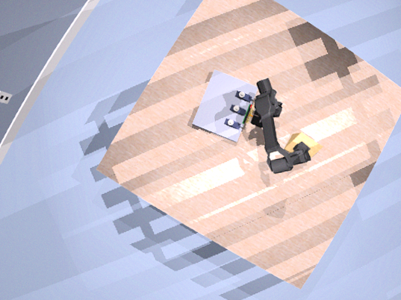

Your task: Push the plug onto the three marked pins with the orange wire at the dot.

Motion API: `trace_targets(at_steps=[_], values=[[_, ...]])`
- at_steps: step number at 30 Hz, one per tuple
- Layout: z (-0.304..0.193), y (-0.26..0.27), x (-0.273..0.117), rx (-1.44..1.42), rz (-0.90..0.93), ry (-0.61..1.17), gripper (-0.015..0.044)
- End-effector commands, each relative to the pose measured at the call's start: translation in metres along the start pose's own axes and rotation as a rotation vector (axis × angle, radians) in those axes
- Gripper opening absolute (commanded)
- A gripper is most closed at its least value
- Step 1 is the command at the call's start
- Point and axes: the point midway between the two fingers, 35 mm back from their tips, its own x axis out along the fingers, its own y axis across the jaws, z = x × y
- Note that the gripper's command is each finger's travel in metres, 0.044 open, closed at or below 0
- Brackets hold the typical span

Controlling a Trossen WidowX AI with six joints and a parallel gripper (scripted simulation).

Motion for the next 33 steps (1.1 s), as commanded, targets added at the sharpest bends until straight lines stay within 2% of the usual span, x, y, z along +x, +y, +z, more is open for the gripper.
trace_targets(at_steps=[1,33], values=[[-0.001,0.001,0.000,0.004,-0.001,0.002,0.0000],[-0.021,-0.002,-0.002,0.003,-0.002,0.003,0.0000]])
